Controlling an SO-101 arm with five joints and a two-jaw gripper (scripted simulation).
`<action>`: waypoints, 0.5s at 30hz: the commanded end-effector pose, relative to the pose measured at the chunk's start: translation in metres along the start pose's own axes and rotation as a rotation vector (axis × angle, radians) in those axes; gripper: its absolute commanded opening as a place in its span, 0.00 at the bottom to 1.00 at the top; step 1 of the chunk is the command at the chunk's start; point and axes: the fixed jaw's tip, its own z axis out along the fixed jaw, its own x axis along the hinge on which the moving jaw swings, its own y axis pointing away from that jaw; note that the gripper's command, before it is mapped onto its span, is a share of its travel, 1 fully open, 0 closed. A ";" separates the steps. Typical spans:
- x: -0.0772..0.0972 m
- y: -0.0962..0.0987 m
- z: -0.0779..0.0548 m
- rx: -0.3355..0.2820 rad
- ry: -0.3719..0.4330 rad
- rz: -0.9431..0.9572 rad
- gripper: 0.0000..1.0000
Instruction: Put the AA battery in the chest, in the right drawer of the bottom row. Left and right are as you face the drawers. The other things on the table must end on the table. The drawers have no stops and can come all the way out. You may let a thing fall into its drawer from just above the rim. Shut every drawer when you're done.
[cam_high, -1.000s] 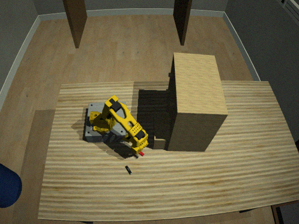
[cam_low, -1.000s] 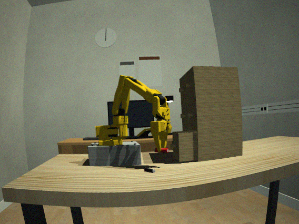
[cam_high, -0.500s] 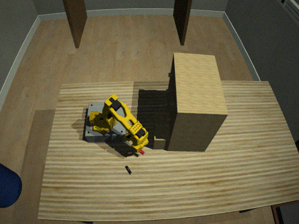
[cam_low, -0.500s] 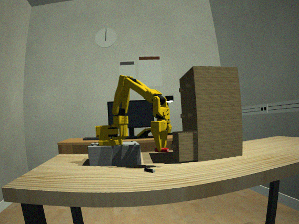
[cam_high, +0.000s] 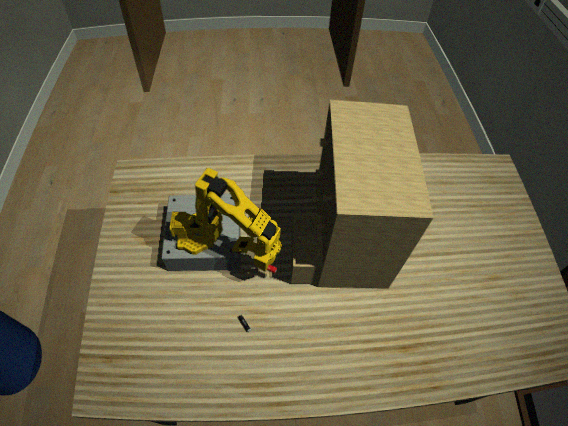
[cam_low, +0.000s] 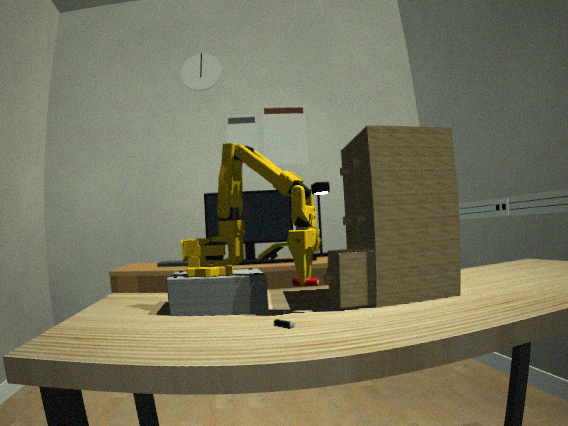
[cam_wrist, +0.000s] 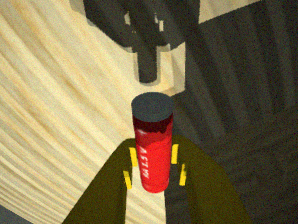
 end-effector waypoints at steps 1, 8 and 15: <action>-0.002 -0.015 -0.002 0.000 0.020 -0.075 0.00; -0.012 -0.044 -0.002 -0.003 0.022 -0.258 0.00; -0.018 -0.055 -0.002 -0.004 0.022 -0.331 0.00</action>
